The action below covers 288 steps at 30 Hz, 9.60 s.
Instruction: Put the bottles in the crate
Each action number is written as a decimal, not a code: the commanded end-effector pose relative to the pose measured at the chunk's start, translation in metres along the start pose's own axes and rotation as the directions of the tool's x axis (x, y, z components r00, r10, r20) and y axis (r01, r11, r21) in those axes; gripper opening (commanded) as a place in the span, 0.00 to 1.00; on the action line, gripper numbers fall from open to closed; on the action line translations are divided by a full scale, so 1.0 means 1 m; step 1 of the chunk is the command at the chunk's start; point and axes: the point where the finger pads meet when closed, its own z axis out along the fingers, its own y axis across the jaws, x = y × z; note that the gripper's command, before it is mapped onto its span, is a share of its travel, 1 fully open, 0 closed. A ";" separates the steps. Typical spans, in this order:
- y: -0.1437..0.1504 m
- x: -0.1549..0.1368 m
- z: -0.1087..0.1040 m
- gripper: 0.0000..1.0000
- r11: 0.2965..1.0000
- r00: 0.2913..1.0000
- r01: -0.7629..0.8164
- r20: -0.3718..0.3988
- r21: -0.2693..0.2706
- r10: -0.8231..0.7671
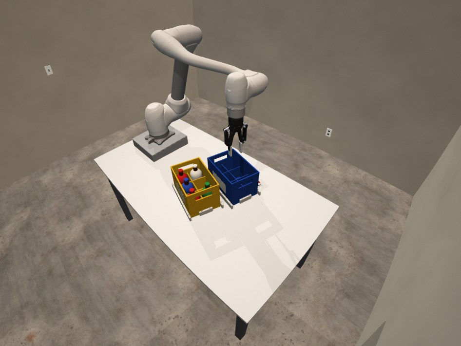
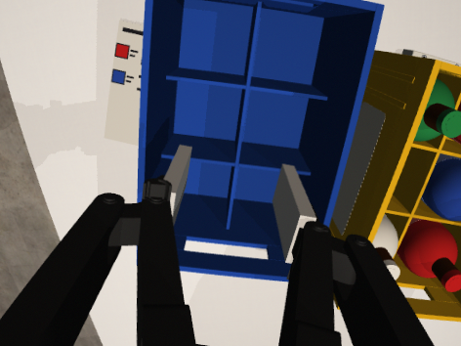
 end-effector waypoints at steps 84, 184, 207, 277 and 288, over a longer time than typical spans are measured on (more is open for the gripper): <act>0.242 -0.025 -0.066 0.38 1.000 1.000 0.000 0.000 0.000 0.000; 0.288 -0.124 0.071 0.38 0.707 0.707 0.707 0.000 0.000 -0.707; 0.288 -0.124 0.099 0.38 0.707 0.707 0.707 0.000 0.000 -0.707; 0.288 -0.124 0.117 0.00 0.707 0.707 0.707 0.000 0.000 -0.707; 0.288 -0.124 0.102 0.00 0.707 0.707 0.707 0.000 0.000 -0.707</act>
